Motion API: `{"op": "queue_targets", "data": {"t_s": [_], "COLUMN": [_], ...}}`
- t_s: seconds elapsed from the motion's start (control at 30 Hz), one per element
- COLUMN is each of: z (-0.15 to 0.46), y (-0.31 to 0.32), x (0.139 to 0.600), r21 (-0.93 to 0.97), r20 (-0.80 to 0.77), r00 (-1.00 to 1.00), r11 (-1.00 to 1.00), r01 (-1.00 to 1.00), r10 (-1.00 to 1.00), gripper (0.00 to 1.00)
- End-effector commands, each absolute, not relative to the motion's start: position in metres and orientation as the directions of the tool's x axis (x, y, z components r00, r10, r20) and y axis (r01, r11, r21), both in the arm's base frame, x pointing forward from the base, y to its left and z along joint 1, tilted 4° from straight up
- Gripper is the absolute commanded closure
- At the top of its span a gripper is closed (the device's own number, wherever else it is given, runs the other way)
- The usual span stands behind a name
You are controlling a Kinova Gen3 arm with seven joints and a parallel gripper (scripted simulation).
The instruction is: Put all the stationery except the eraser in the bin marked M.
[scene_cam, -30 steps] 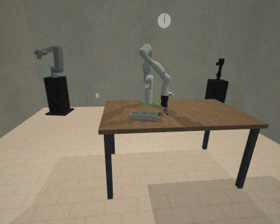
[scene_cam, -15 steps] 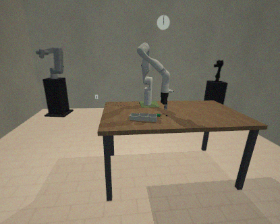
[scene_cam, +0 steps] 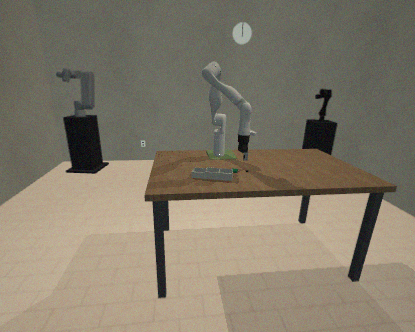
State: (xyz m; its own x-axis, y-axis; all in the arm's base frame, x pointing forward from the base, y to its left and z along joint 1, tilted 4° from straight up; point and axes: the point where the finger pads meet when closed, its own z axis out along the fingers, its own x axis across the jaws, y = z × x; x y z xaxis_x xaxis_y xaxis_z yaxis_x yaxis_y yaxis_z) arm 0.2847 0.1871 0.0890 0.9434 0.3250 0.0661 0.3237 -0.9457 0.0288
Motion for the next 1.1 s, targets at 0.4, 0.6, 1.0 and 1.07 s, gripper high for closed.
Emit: {"op": "queue_targets", "data": {"t_s": [0.4, 0.6, 1.0, 1.07], "z": [0.096, 0.097, 0.1, 0.101], "y": [0.187, 0.168, 0.122, 0.112], "x": [0.285, 0.3, 0.337, 0.345], "r21": [0.029, 0.029, 0.029, 0.03], "r20": [0.068, 0.068, 0.068, 0.068], "r00": [0.944, 0.944, 0.944, 0.944], "r11": [-0.946, -0.946, -0.946, -0.946], "r01": [0.323, 0.323, 0.323, 0.323], "r10": [0.324, 0.324, 0.324, 0.324], "gripper": [0.68, 0.68, 0.68, 0.68]}}
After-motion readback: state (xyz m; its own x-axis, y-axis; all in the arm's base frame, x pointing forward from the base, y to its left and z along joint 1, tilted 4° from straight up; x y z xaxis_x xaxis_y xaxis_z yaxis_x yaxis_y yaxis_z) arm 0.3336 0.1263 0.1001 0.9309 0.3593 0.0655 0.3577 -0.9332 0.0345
